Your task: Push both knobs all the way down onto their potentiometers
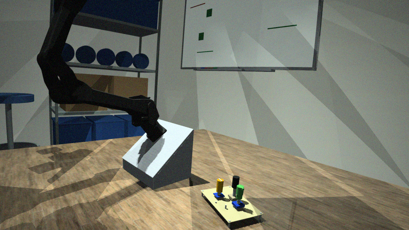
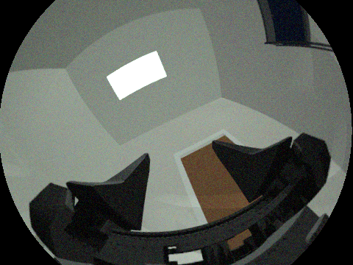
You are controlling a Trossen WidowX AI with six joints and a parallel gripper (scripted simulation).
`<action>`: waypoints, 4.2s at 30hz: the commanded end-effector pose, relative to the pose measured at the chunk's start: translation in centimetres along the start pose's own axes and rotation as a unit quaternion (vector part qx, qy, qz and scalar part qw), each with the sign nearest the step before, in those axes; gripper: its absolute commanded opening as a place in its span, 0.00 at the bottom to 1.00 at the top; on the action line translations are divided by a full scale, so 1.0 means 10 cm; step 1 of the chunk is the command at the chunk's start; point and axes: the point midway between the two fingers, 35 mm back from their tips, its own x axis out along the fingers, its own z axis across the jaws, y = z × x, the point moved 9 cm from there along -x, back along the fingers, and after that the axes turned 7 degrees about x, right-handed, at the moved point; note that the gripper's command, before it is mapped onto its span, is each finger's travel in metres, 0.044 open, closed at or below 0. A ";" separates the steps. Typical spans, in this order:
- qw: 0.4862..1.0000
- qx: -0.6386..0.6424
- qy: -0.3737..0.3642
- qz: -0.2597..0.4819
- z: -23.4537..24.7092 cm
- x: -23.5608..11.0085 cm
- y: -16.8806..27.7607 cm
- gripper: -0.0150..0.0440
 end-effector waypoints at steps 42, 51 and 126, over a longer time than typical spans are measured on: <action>0.788 -0.499 -0.086 -0.350 1.13 -0.19 -1.53 0.25; 0.721 -0.558 -0.080 -0.404 1.43 -0.35 -1.68 0.25; -0.101 -0.334 0.388 -0.853 3.74 -3.38 -1.59 0.25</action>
